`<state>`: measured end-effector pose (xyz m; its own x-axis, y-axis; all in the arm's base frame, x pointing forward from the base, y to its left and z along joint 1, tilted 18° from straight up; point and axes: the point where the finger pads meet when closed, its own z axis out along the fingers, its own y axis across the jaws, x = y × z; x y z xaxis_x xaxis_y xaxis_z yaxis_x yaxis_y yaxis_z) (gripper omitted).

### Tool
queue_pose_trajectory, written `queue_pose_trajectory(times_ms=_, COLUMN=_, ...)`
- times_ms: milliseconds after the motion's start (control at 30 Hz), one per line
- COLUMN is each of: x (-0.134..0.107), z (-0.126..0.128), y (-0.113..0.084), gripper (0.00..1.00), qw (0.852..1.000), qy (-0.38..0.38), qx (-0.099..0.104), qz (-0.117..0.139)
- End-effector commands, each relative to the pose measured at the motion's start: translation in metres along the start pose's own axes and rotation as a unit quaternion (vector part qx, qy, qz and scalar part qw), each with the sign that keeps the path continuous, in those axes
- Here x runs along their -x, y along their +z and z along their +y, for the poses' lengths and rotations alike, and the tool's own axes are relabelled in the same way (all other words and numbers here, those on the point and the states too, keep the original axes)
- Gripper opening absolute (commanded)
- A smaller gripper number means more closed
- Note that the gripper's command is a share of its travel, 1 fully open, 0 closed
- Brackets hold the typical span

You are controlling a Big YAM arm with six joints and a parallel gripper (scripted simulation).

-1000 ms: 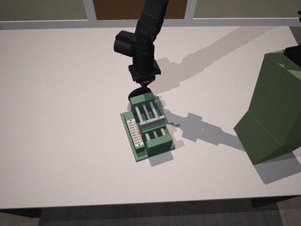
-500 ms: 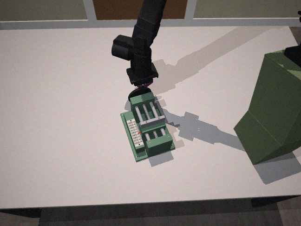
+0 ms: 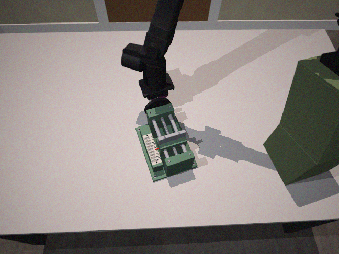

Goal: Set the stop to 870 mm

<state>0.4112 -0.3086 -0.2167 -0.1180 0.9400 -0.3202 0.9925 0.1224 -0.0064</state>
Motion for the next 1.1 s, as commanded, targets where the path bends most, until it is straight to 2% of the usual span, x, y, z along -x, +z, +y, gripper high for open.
queue_pose_trajectory(times_ms=0, x=-0.002, z=0.010, y=0.010, gripper=0.06, qw=1.000, qy=0.001, qx=0.000, qz=0.001)
queue_pose_trajectory(times_ms=33, x=0.007, z=0.003, y=0.013, gripper=0.06, qw=1.000, qy=0.009, qx=-0.002, qz=-0.001)
queue_pose_trajectory(times_ms=167, x=0.007, z=0.004, y=0.013, gripper=0.06, qw=1.000, qy=0.009, qx=-0.003, qz=-0.001)
queue_pose_trajectory(times_ms=300, x=-0.004, z=0.019, y=0.010, gripper=0.06, qw=1.000, qy=-0.002, qx=-0.001, qz=0.000)
queue_pose_trajectory(times_ms=567, x=-0.004, z=0.033, y=0.009, gripper=0.06, qw=1.000, qy=-0.002, qx=0.002, qz=0.001)
queue_pose_trajectory(times_ms=600, x=-0.001, z=0.038, y=0.009, gripper=0.06, qw=1.000, qy=0.001, qx=0.011, qz=-0.005)
queue_pose_trajectory(times_ms=733, x=-0.001, z=0.039, y=0.009, gripper=0.06, qw=1.000, qy=0.000, qx=0.011, qz=-0.005)
queue_pose_trajectory(times_ms=833, x=-0.004, z=0.037, y=0.008, gripper=0.06, qw=1.000, qy=-0.002, qx=0.002, qz=0.002)
queue_pose_trajectory(times_ms=1067, x=-0.003, z=0.049, y=0.003, gripper=0.06, qw=1.000, qy=-0.001, qx=0.006, qz=-0.001)
